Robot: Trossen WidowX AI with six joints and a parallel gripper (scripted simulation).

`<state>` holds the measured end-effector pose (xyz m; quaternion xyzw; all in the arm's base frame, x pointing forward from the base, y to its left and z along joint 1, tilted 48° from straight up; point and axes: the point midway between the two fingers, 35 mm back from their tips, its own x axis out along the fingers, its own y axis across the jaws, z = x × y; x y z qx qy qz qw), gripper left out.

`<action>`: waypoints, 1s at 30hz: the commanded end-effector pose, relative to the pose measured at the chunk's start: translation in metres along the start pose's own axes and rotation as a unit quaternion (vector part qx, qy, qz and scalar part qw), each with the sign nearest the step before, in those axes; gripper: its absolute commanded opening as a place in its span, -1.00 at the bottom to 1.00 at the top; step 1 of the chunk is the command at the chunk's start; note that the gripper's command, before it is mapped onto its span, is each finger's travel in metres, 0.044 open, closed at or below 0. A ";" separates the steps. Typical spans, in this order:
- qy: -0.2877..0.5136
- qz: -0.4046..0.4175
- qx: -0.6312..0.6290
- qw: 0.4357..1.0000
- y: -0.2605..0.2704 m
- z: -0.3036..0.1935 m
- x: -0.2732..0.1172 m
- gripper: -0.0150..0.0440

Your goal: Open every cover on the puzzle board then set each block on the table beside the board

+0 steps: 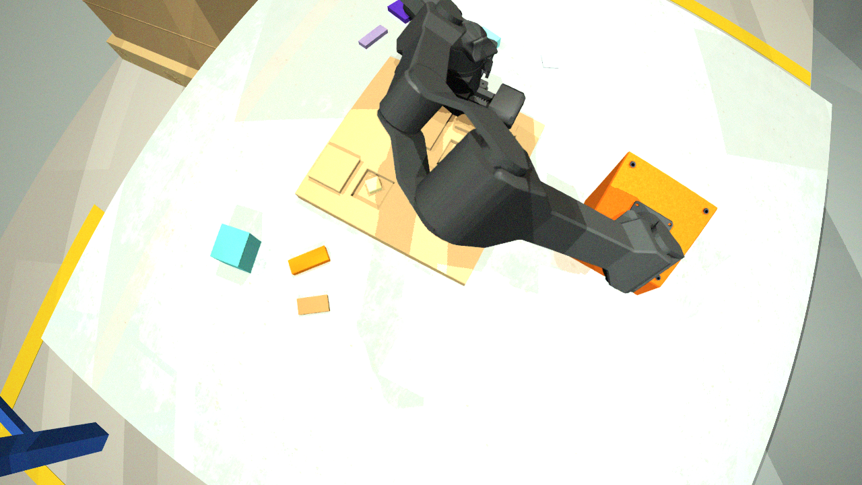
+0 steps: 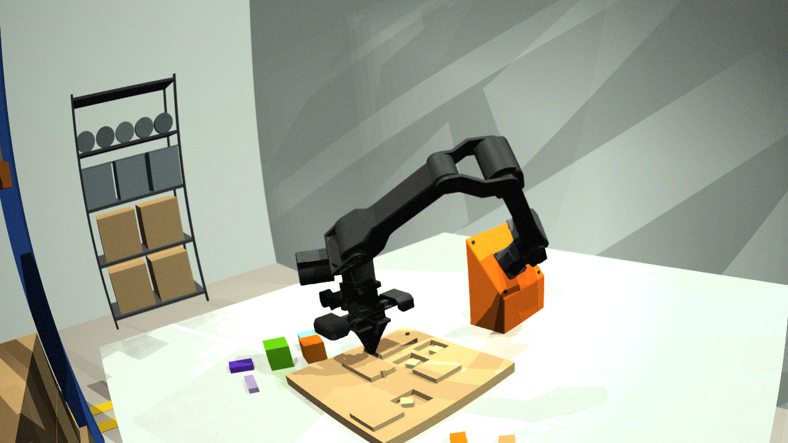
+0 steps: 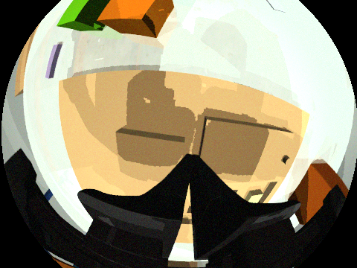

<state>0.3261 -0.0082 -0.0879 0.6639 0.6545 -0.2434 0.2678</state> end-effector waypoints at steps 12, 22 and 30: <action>0.002 0.001 0.003 1.000 0.007 0.002 0.007 -0.49; 0.003 0.001 0.002 1.000 0.018 0.005 0.008 -0.49; 0.003 0.001 0.002 1.000 0.026 0.005 0.008 -0.49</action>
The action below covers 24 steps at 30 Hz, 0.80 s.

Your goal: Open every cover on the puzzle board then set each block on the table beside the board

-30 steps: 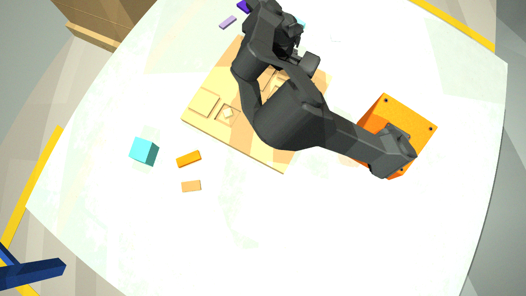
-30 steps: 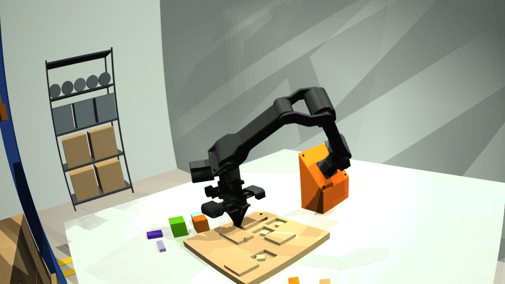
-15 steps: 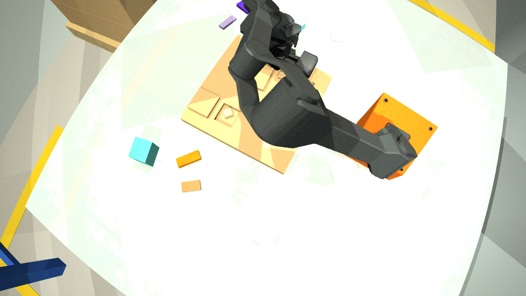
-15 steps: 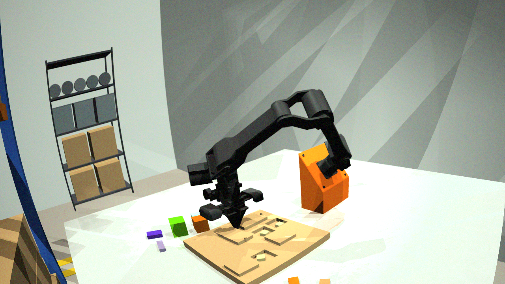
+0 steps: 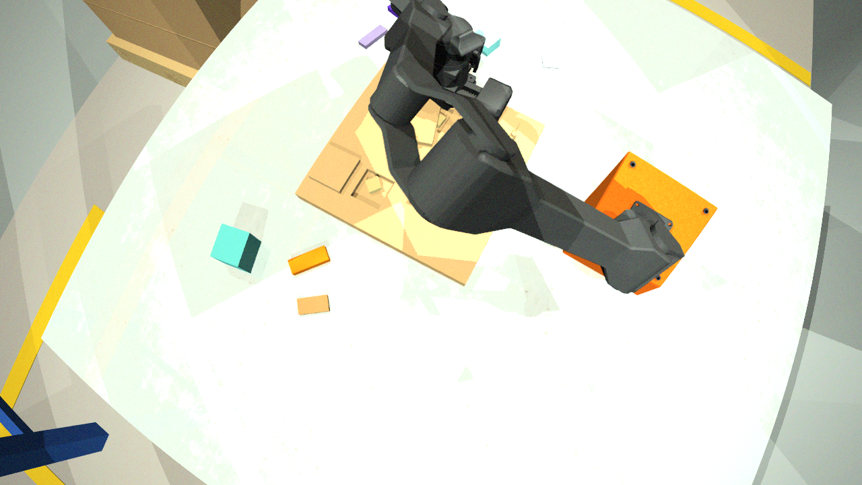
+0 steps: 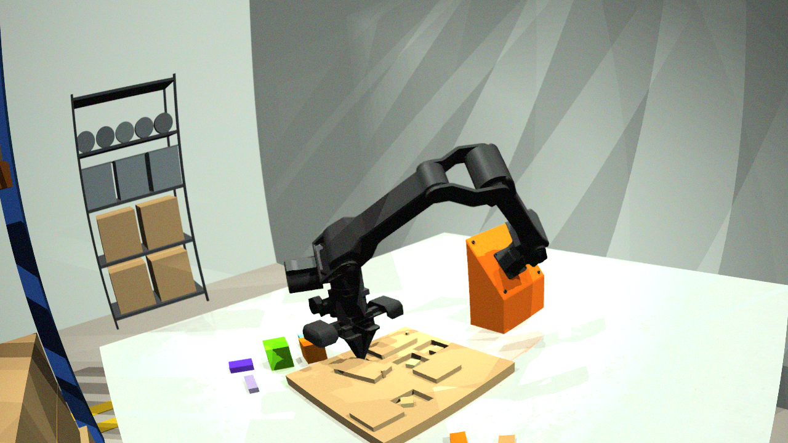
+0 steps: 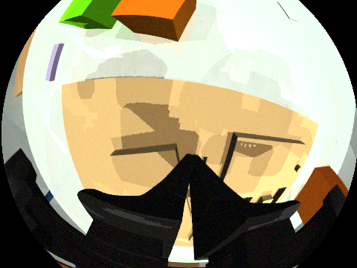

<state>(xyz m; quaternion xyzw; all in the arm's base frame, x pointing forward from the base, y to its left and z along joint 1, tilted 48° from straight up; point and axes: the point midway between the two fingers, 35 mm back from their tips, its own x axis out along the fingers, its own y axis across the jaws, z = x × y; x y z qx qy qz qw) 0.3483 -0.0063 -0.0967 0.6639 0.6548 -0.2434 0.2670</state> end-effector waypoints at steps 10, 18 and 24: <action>0.002 0.002 0.001 1.000 0.018 0.000 0.000 -0.49; 0.002 0.002 0.001 1.000 0.025 -0.001 0.000 -0.49; 0.002 0.002 0.001 1.000 0.033 -0.003 0.000 -0.49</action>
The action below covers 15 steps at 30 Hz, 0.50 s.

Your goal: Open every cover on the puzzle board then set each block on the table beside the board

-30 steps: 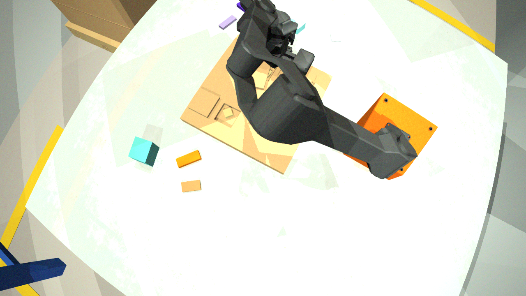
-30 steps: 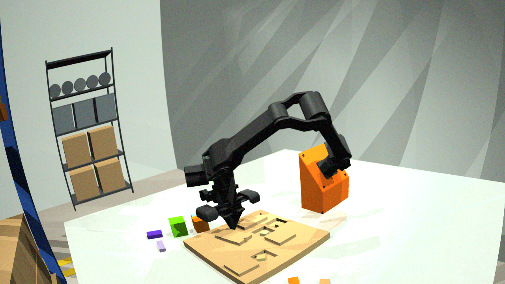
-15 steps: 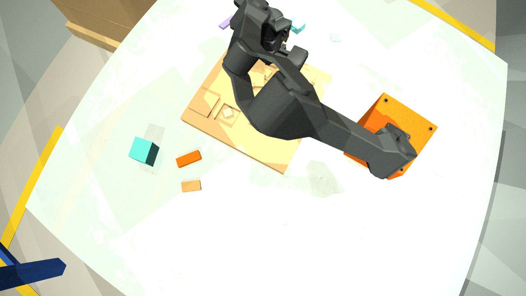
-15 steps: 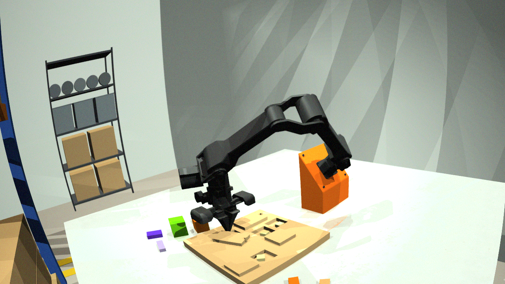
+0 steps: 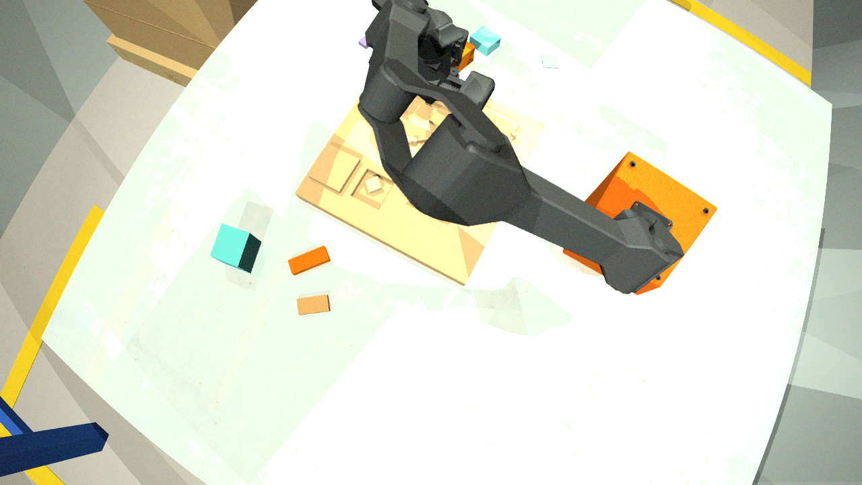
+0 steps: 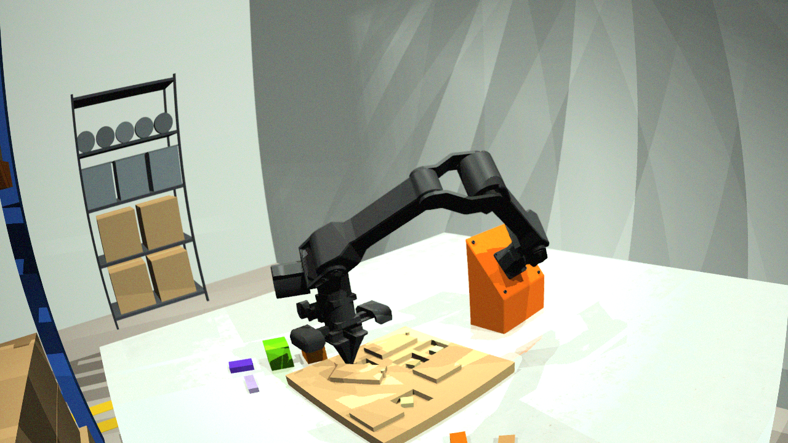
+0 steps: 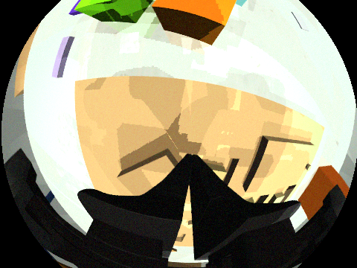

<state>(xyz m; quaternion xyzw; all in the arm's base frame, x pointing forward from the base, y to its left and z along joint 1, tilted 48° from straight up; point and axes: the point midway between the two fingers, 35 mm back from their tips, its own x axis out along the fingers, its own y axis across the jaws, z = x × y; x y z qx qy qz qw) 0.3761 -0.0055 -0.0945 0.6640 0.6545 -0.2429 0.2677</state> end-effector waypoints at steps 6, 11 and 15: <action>0.002 0.002 0.002 1.000 0.011 -0.003 0.000 -0.49; 0.002 0.002 0.002 1.000 0.015 -0.005 0.000 -0.49; 0.002 0.002 0.002 1.000 0.020 -0.007 0.000 -0.49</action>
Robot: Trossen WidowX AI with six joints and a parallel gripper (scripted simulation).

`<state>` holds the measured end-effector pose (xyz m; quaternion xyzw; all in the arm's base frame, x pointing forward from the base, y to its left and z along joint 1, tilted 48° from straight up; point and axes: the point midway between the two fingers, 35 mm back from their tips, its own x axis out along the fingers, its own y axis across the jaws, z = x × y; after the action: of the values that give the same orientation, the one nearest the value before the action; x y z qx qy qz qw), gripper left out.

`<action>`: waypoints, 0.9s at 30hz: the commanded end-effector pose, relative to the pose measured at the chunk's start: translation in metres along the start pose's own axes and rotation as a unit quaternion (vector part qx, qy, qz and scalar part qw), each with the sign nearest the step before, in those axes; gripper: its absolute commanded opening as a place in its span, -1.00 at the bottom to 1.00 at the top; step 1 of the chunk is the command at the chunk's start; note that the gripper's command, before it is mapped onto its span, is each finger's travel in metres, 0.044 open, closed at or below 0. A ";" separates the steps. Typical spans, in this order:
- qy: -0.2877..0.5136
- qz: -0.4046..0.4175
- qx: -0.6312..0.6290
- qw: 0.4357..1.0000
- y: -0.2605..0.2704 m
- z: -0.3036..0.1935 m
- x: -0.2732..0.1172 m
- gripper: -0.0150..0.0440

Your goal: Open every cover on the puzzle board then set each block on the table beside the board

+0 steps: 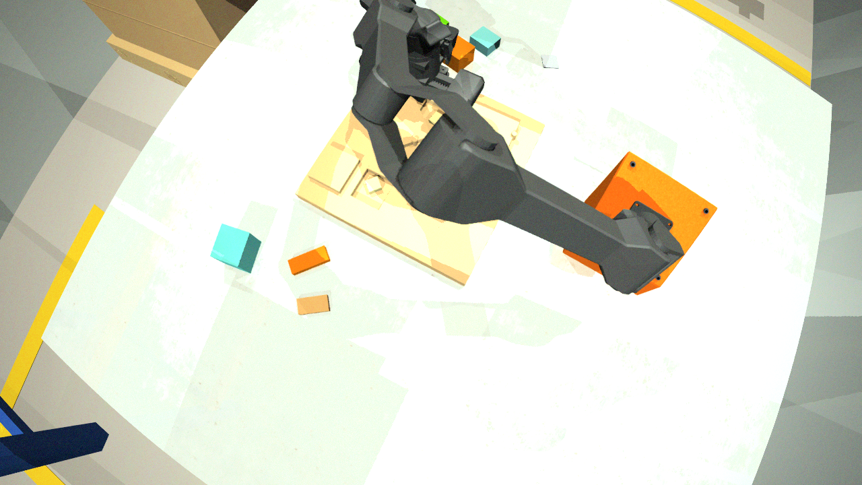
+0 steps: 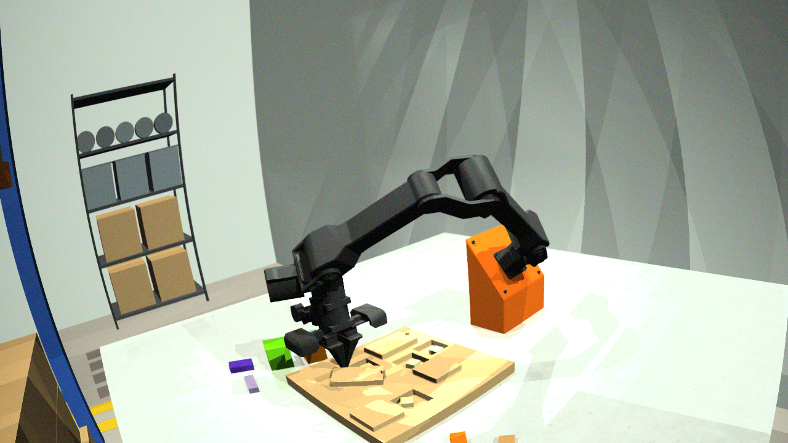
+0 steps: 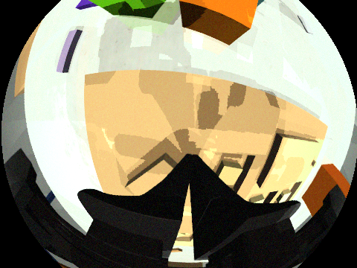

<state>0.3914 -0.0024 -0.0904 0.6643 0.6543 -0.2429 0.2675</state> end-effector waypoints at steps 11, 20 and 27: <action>0.002 0.002 0.001 1.000 0.016 -0.009 0.000 -0.49; 0.003 0.002 0.001 1.000 0.023 -0.015 0.000 -0.49; 0.003 0.002 0.001 1.000 0.029 -0.021 0.000 -0.49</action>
<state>0.4168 0.0092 -0.0763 0.6647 0.6541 -0.2421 0.2678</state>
